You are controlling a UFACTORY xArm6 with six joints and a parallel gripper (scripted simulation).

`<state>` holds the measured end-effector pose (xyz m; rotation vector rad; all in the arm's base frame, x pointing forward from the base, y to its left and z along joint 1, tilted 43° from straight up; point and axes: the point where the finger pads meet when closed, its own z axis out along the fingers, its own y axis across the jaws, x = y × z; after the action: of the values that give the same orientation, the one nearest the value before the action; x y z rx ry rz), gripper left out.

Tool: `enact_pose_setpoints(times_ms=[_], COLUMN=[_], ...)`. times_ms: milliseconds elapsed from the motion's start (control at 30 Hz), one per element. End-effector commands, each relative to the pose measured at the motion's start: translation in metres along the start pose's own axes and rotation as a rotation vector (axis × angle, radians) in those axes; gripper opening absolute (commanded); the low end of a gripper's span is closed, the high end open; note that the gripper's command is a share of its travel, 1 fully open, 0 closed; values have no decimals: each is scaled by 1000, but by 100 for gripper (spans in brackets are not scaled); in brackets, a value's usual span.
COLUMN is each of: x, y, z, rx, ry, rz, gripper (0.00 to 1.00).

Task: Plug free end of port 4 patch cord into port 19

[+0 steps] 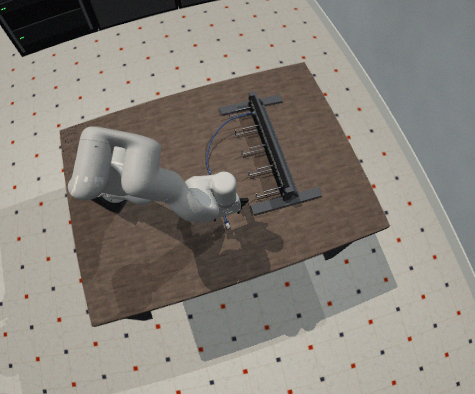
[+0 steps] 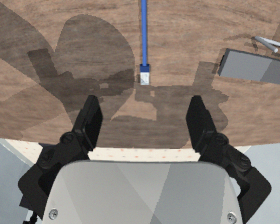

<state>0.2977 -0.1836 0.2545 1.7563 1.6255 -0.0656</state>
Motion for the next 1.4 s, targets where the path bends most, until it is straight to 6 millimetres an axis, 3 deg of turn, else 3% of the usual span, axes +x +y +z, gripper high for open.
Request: enact_pose_setpoints(times_ms=[0, 100, 133, 1367], x=[-1, -1, -1, 0], y=[0, 0, 0, 0], z=[-1, -1, -1, -1], rx=[-3, -3, -3, -2], ry=[-1, -1, -1, 0], rz=[1, 1, 1, -3], gripper=[100, 100, 0, 0])
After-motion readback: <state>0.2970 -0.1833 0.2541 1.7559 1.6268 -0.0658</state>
